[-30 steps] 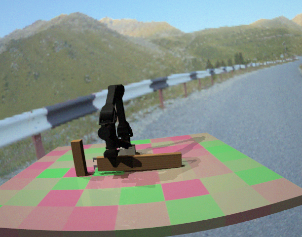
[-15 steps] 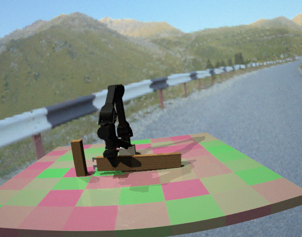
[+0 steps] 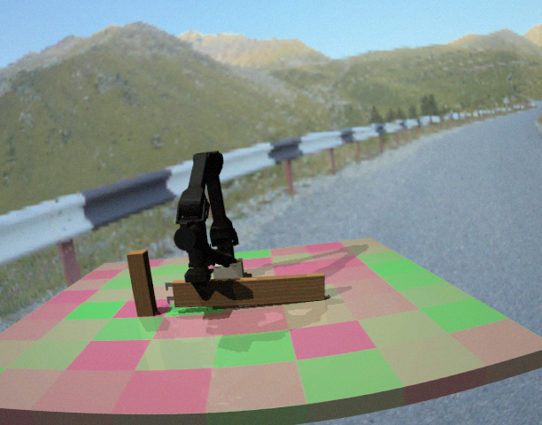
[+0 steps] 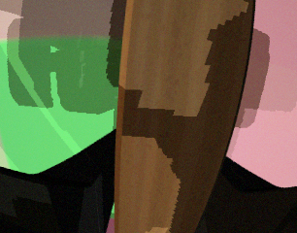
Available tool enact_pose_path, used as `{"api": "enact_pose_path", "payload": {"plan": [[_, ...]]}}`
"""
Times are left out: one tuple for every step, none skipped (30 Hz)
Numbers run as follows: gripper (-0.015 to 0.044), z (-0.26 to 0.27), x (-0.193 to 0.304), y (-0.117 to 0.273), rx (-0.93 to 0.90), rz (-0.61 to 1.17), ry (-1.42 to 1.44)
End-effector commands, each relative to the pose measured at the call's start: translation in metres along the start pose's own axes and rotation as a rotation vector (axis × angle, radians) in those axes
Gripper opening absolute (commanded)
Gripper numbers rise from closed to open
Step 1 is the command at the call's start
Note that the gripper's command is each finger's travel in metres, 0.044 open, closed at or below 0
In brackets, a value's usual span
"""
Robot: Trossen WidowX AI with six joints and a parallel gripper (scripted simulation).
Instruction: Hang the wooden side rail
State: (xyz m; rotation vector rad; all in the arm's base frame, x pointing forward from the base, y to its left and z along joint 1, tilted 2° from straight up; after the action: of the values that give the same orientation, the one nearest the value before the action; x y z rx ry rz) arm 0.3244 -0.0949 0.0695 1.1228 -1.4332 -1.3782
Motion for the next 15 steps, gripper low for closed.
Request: {"api": "enact_pose_path", "payload": {"plan": [[0.0,0.0,0.0016,0.0007,0.003,0.004,0.002],[0.0,0.0001,0.0018,0.0008,0.003,0.004,0.002],[0.0,0.0002,0.0019,0.0009,0.003,0.004,0.002],[0.0,0.0002,0.002,0.001,0.003,0.004,0.002],[0.0,0.0002,0.0021,0.0011,0.003,0.004,0.002],[0.0,0.0001,0.0022,0.0013,0.003,0.004,0.002],[0.0,0.0001,0.0023,0.0014,0.003,0.004,0.002],[0.0,0.0,0.0024,0.0015,0.003,0.004,0.002],[0.0,-0.0001,0.0025,0.0016,0.003,0.004,0.002],[0.0,-0.0002,0.0026,0.0017,0.003,0.004,0.002],[0.0,-0.0004,0.0027,0.0018,0.003,0.004,0.002],[0.0,-0.0005,0.0028,0.002,0.003,0.004,0.002],[0.0,-0.0006,0.0029,0.0021,0.003,0.004,0.002],[0.0,-0.0008,0.003,0.0022,0.003,0.004,0.002],[0.0,-0.0009,0.0031,0.0023,0.003,0.004,0.002]]}}
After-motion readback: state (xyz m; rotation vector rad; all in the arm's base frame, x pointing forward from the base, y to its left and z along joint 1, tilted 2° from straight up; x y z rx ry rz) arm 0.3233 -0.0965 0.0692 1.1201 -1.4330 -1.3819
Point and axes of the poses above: the point midway between the two fingers, 35 mm back from their tips, its own y axis back along the fingers, its own z axis across the jaws, x = y × z, the point moved 4 cm from there along y, back along the fingers, and after that the axes turned 6 degrees about -y, right-handed, at the moved point
